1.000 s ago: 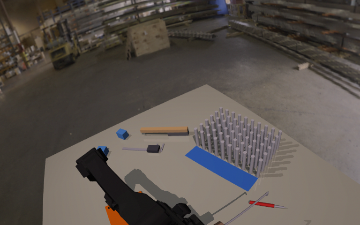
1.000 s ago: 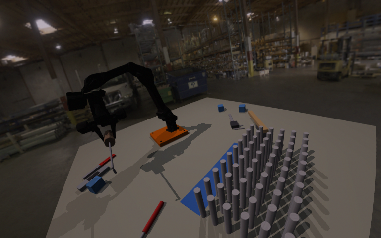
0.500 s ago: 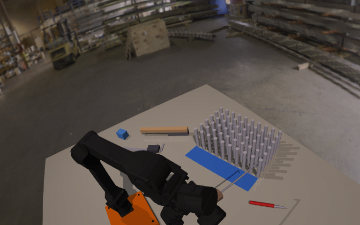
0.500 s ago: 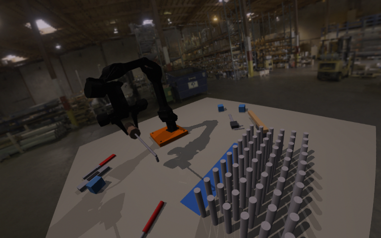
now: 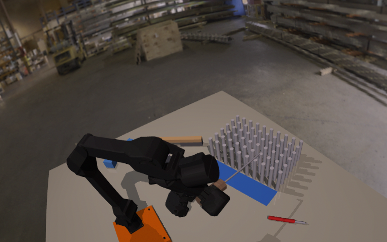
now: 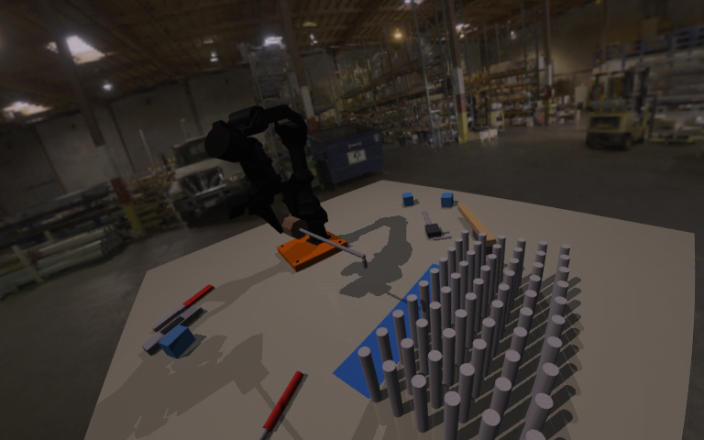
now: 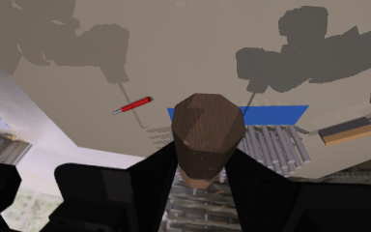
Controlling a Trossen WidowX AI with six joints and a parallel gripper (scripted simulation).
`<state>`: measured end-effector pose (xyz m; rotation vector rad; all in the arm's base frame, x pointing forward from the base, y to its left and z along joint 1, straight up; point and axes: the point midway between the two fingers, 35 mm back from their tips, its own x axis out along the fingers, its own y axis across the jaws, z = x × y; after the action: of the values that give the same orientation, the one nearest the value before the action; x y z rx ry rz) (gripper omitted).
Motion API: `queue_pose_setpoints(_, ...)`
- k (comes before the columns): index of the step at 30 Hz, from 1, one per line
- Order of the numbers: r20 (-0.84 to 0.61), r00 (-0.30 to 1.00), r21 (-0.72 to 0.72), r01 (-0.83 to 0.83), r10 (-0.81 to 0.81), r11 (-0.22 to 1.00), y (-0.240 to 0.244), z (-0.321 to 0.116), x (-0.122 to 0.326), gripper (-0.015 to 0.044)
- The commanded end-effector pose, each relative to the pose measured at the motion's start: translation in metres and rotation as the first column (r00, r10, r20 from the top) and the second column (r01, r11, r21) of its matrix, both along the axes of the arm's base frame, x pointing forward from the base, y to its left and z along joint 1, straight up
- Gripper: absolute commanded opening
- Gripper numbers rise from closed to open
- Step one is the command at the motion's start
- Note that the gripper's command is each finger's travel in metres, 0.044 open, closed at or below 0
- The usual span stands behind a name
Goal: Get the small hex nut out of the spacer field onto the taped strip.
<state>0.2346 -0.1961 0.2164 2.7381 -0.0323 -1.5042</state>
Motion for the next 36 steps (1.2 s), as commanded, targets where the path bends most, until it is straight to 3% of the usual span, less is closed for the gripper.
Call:
queue_pose_setpoints(1, 0.006, 1.0, -0.003, -0.016, 0.016, 1.0, 0.024, -0.001, 0.004, 0.0)
queue_pose_setpoints(19, 0.039, 0.995, 0.006, -0.097, 0.097, 0.995, 0.115, -0.013, 0.004, 0.0)
queue_pose_setpoints(26, 0.041, 0.994, 0.006, -0.1, 0.1, 0.995, 0.116, -0.021, 0.006, 0.0)
queue_pose_setpoints(36, 0.042, 0.994, 0.005, -0.1, 0.1, 0.995, 0.11, -0.068, 0.017, 0.0)
